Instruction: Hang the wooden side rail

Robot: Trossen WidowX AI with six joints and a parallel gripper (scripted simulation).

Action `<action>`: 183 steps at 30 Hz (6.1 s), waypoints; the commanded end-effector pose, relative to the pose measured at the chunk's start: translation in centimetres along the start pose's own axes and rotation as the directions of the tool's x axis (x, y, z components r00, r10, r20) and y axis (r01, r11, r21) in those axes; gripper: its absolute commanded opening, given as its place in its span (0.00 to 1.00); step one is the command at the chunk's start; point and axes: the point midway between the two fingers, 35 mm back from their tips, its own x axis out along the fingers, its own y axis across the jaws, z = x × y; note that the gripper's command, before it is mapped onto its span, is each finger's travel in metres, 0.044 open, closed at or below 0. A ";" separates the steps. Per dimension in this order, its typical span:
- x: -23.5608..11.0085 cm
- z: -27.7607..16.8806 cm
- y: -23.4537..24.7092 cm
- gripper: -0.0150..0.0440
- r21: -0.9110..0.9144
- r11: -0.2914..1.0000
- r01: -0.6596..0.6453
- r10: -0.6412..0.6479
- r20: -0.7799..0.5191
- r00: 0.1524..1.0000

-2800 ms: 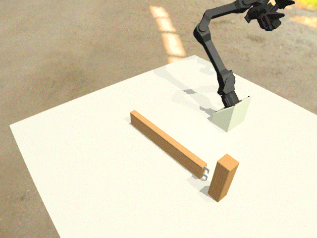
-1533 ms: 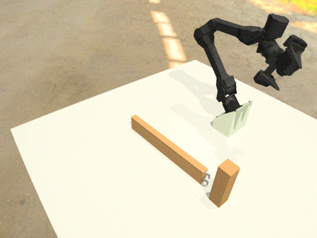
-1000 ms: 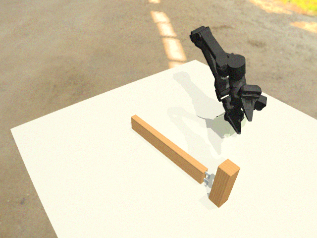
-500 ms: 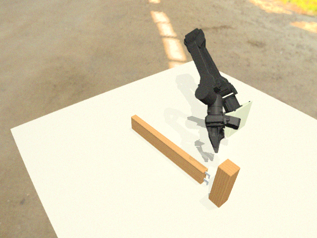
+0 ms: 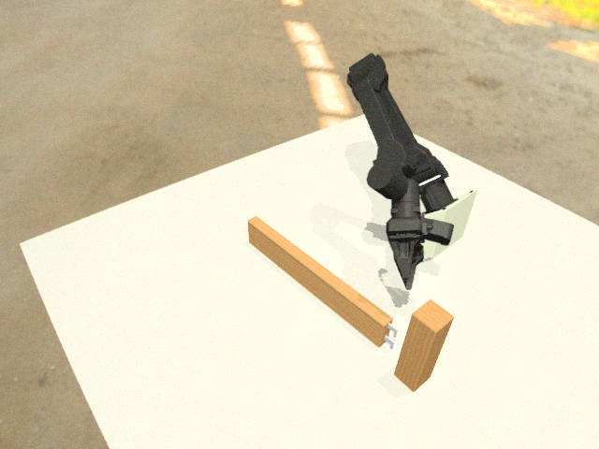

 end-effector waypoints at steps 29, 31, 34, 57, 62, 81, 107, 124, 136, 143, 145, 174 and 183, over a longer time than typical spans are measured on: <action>0.6 -2.7 -1.7 1.00 0.949 0.289 -0.124 0.181 0.073 0.981; 0.6 -2.7 -1.7 1.00 0.949 0.289 -0.124 0.181 0.073 0.981; 0.6 -2.7 -1.7 1.00 0.949 0.289 -0.124 0.181 0.073 0.981; 1.5 -3.5 -2.0 1.00 0.965 -0.255 0.052 0.378 0.050 0.925; 1.8 -3.9 -2.2 1.00 0.850 -0.475 0.228 0.473 0.028 0.881; 1.3 -5.9 -3.6 1.00 -0.089 -0.663 0.743 0.748 -0.122 0.653; 2.2 -8.0 -2.0 1.00 -0.578 -0.548 0.604 0.821 -0.233 0.522; 3.7 -8.7 0.2 1.00 -0.578 -0.549 0.604 0.820 -0.233 0.522; 4.8 -9.2 1.7 1.00 -0.578 -0.549 0.604 0.820 -0.234 0.522; 5.4 -9.4 2.7 1.00 -0.578 -0.549 0.604 0.820 -0.234 0.521; 5.5 -9.5 2.9 1.00 -0.578 -0.549 0.604 0.820 -0.235 0.521; 6.5 -10.0 4.8 0.45 -0.578 -0.549 0.604 0.821 -0.237 0.519; 6.5 -10.0 4.8 0.25 -0.578 -0.549 0.604 0.821 -0.237 0.519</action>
